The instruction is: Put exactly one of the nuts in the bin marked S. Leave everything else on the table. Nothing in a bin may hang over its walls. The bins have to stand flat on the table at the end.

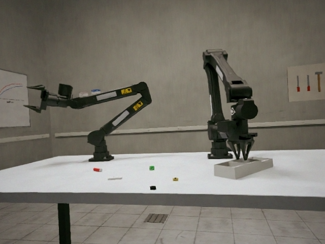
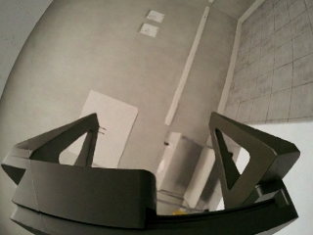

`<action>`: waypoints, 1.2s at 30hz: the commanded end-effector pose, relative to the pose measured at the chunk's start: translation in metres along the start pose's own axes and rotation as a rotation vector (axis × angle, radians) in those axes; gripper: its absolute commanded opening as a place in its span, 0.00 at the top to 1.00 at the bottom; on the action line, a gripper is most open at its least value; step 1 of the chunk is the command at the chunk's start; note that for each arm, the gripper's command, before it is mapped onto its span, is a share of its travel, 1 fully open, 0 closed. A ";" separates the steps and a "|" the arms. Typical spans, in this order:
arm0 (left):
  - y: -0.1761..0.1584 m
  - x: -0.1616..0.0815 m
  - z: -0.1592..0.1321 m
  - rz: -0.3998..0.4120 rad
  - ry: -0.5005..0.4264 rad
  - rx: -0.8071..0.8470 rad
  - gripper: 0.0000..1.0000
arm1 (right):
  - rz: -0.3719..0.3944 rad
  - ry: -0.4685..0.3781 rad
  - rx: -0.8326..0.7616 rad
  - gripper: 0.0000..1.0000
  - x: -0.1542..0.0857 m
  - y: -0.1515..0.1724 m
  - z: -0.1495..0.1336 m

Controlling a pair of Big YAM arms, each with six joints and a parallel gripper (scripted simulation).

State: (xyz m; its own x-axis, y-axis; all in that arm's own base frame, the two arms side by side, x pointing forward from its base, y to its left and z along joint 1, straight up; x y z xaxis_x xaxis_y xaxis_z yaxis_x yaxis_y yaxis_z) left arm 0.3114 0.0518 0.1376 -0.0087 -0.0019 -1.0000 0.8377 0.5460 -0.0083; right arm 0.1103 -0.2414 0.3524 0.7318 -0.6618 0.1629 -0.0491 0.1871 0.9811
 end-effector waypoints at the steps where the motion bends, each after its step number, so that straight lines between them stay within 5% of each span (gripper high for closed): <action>1: 0.020 -0.026 0.005 0.063 -0.027 -0.022 0.70 | 0.005 -0.013 -0.007 0.00 -0.001 0.003 0.004; 9: 0.023 -0.018 0.007 0.041 -0.017 -0.022 0.70 | 0.005 -0.013 -0.007 0.00 -0.001 0.003 0.004; 15: 0.022 -0.045 0.006 0.065 -0.028 -0.022 0.70 | 0.005 -0.013 -0.007 0.00 -0.001 0.003 0.004; 23: 0.016 -0.031 0.006 0.037 -0.016 -0.005 0.70 | 0.005 -0.013 -0.007 0.00 -0.001 0.003 0.004; 24: 0.023 -0.043 0.007 0.046 -0.019 -0.018 0.00 | 0.005 -0.013 -0.007 0.00 -0.001 0.003 0.004; 36: 0.021 -0.089 0.005 0.060 -0.025 -0.018 0.00 | 0.005 -0.013 -0.007 0.00 -0.001 0.003 0.004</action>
State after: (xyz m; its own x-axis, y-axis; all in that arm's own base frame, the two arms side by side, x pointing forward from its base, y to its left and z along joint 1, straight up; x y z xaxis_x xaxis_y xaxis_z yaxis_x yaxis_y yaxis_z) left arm 0.3156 0.0529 0.1981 0.0018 -0.0001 -1.0000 0.8371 0.5470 0.0015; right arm 0.1103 -0.2414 0.3524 0.7318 -0.6618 0.1629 -0.0491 0.1871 0.9811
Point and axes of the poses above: on each arm, the point where the finger pads meet when closed, its own x axis out along the fingers, its own y axis across the jaws, z = x × y, the point moved 9 cm from there along -x, back along the fingers, and after that the axes turned 14 degrees about x, right-handed, at the moved point
